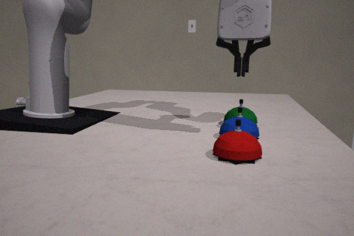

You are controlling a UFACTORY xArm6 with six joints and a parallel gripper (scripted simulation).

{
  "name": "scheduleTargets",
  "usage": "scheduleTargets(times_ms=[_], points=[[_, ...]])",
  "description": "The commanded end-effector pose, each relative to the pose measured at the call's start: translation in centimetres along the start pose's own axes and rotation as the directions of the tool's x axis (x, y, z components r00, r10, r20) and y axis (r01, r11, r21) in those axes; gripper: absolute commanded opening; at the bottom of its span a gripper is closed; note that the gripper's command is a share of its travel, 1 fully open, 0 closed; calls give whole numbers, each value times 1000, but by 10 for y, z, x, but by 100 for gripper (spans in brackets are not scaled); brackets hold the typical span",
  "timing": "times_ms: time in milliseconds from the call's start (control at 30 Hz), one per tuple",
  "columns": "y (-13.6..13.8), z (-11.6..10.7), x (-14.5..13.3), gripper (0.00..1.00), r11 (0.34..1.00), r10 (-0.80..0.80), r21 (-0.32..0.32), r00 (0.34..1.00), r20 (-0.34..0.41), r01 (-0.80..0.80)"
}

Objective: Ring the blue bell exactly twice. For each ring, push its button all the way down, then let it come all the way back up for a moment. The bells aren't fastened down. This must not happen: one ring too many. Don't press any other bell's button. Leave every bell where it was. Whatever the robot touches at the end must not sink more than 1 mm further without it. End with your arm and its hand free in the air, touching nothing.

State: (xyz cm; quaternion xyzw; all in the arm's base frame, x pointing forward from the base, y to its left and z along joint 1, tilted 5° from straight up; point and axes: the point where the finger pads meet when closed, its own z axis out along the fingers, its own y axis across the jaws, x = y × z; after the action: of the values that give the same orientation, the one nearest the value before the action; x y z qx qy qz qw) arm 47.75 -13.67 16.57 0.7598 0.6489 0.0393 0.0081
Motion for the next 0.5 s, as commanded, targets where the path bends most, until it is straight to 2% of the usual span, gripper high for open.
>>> scheduleTargets(times_ms=[0, 467], points=[[1, -1, 0, 0, 1000, 0, -5, 1000, 1, 0], [2, 9, 0, 0, 1000, 0, -4, 1000, 1, 0]])
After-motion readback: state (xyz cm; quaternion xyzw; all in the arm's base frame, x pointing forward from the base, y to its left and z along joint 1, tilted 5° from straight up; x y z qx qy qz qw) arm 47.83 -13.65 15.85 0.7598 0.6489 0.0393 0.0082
